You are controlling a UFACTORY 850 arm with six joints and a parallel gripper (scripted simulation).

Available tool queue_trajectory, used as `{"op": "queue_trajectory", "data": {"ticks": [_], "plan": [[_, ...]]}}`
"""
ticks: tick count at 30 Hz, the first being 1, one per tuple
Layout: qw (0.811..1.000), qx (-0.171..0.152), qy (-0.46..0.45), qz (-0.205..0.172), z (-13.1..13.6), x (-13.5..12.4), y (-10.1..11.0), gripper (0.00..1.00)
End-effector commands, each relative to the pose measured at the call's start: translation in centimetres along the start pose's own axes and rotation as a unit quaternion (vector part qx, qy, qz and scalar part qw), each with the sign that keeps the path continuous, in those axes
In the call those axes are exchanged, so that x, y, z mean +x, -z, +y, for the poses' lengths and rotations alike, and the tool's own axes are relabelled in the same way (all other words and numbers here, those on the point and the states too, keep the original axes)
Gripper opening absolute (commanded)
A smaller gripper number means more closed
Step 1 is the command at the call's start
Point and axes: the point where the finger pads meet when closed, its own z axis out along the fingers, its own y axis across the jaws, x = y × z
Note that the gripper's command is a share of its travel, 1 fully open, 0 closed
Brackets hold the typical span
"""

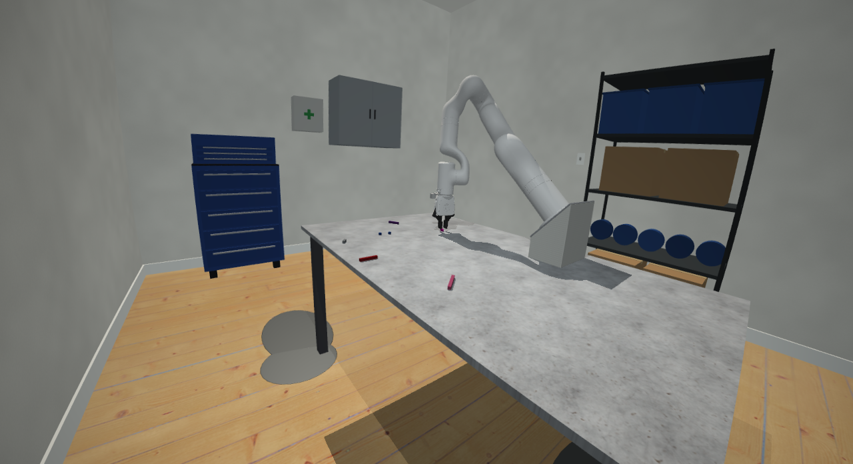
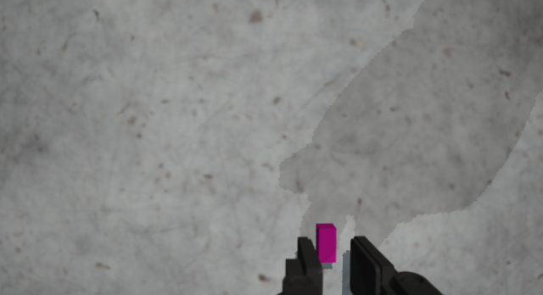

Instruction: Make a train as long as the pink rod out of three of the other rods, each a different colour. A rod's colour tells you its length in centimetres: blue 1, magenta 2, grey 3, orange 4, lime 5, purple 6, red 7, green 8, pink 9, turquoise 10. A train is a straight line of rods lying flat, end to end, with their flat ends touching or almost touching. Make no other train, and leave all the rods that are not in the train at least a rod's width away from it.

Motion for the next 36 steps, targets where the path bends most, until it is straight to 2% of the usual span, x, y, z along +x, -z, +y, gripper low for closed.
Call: {"op": "queue_trajectory", "data": {"ticks": [1, 36], "plan": [[1.0, 0.0, 0.0, 0.0, -0.02, 0.04, 0.02, 0.24], [1.0, 0.0, 0.0, 0.0, -0.02, 0.04, -0.58, 0.24]]}}
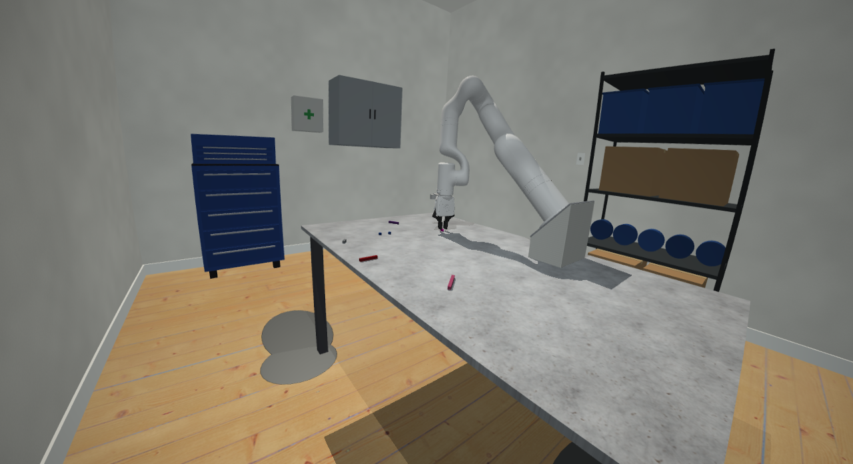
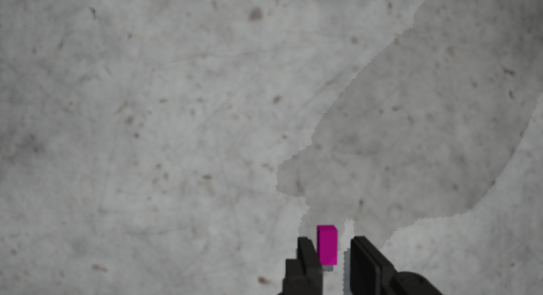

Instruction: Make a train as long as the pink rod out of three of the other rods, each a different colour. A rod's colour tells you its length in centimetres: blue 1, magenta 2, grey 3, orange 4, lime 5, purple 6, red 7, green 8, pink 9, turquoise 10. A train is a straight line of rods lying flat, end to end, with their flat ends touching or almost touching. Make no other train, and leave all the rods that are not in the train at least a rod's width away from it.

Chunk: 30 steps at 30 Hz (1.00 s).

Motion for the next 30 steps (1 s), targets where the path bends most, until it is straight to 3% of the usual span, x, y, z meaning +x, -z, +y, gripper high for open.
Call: {"op": "queue_trajectory", "data": {"ticks": [1, 30], "plan": [[1.0, 0.0, 0.0, 0.0, -0.02, 0.04, -0.35, 0.24], [1.0, 0.0, 0.0, 0.0, -0.02, 0.04, -1.07, 0.24]]}}
